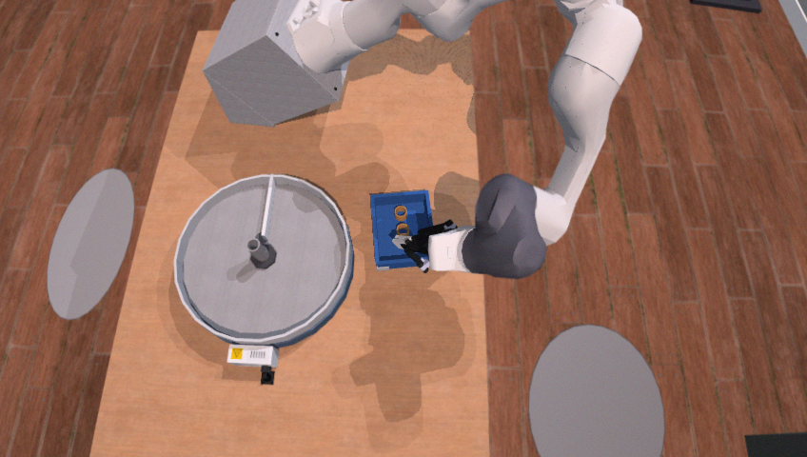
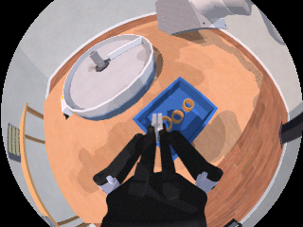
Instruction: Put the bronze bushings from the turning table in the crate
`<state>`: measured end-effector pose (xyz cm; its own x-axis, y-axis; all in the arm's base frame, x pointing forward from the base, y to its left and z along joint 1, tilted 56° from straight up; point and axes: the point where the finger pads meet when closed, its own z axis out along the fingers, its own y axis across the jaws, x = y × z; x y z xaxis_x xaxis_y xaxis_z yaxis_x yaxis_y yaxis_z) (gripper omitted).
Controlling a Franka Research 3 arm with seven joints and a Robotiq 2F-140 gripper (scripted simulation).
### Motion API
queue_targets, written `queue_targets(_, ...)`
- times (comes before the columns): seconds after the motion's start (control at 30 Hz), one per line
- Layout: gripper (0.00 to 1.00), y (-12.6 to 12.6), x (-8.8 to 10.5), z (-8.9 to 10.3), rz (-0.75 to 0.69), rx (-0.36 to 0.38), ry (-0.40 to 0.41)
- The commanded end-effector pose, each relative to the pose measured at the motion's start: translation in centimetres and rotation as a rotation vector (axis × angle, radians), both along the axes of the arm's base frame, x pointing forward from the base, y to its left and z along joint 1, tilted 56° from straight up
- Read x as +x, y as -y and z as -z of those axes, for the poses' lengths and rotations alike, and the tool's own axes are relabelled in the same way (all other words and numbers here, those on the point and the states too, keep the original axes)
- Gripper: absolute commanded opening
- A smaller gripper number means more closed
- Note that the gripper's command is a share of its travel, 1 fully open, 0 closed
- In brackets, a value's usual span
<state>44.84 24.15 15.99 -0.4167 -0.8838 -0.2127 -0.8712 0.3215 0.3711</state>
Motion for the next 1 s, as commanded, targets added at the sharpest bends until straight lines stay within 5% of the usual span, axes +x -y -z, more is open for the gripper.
queue_targets(0.0, 0.0, -0.21, 0.1, -0.04, 0.006, 0.002, 0.0)
queue_targets(0.97, 0.0, -0.4, 0.27, -0.12, 0.006, 0.002, 0.0)
